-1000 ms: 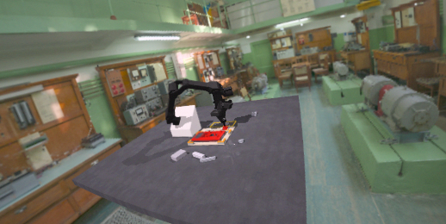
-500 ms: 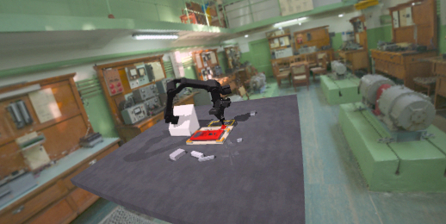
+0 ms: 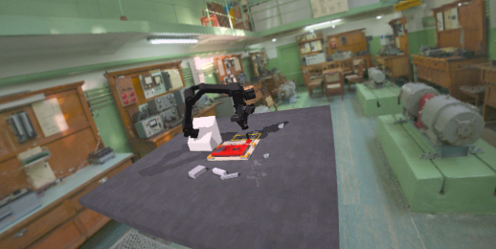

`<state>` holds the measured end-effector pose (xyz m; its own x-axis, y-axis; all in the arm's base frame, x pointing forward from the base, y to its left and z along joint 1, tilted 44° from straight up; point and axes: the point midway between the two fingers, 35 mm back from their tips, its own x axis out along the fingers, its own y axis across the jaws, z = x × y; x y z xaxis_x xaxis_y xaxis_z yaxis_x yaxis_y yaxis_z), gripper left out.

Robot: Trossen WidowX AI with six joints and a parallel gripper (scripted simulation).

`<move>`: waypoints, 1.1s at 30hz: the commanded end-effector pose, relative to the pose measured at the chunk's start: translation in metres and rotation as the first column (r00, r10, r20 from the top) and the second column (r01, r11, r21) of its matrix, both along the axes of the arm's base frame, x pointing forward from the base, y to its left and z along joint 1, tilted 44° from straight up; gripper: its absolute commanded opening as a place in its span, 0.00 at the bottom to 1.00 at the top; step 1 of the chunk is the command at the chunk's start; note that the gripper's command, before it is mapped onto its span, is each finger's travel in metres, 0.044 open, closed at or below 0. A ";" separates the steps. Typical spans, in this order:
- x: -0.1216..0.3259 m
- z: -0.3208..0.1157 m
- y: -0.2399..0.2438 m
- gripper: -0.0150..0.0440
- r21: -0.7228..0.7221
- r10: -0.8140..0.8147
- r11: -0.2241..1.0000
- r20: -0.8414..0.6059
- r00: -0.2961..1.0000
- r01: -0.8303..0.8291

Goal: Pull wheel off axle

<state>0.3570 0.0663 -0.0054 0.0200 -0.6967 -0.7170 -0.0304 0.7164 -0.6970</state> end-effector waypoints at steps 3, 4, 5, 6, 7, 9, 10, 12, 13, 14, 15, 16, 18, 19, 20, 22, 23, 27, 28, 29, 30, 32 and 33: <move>-0.011 -0.014 0.017 0.25 0.007 -0.003 1.000 0.001 1.000 0.003; -0.014 -0.018 0.022 0.25 0.008 -0.003 1.000 0.001 1.000 0.003; -0.018 -0.022 0.027 0.25 0.010 -0.003 1.000 0.002 1.000 0.003; -0.022 -0.026 0.032 0.25 0.011 -0.003 1.000 0.003 1.000 0.003; -0.025 -0.030 0.037 0.25 0.012 -0.003 1.000 0.004 1.000 0.003; -0.033 -0.037 0.046 0.25 0.014 -0.004 1.000 0.005 1.000 0.004; -0.038 -0.041 0.051 0.25 0.015 -0.004 1.000 0.006 1.000 0.004; -0.046 -0.048 0.060 0.25 0.015 -0.005 1.000 0.007 1.000 0.005; -0.051 -0.052 0.064 0.25 0.015 -0.006 1.000 0.008 1.000 0.006; -0.054 -0.055 0.067 0.25 0.015 -0.006 1.000 0.008 1.000 0.006; -0.056 -0.057 0.069 0.25 0.015 -0.007 1.000 0.009 1.000 0.006; -0.057 -0.057 0.070 0.25 0.015 -0.007 1.000 0.009 1.000 0.006; -0.057 -0.057 0.070 0.25 0.015 -0.007 1.000 0.009 1.000 0.006; -0.057 -0.058 0.069 0.25 0.014 -0.007 1.000 0.009 1.000 0.006; -0.057 -0.059 0.068 0.25 0.014 -0.007 1.000 0.009 1.000 0.006; -0.057 -0.063 0.065 0.25 0.014 -0.007 1.000 0.009 1.000 0.006; -0.057 -0.065 0.062 0.25 0.014 -0.007 1.000 0.009 1.000 0.006; -0.057 -0.072 0.056 0.25 0.014 -0.007 1.000 0.009 1.000 0.006; -0.056 -0.072 0.055 0.25 0.014 -0.007 1.000 0.009 1.000 0.006; -0.056 -0.074 0.054 0.25 0.014 -0.007 1.000 0.009 1.000 0.006; -0.056 -0.077 0.051 0.25 0.014 -0.006 1.000 0.009 1.000 0.006; -0.055 -0.085 0.045 0.25 0.014 -0.006 1.000 0.010 1.000 0.006; -0.054 -0.090 0.040 0.25 0.014 -0.006 1.000 0.010 1.000 0.006</move>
<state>0.3037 0.1174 -0.0822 0.0286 -0.6793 -0.7333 -0.0110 0.7333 -0.6798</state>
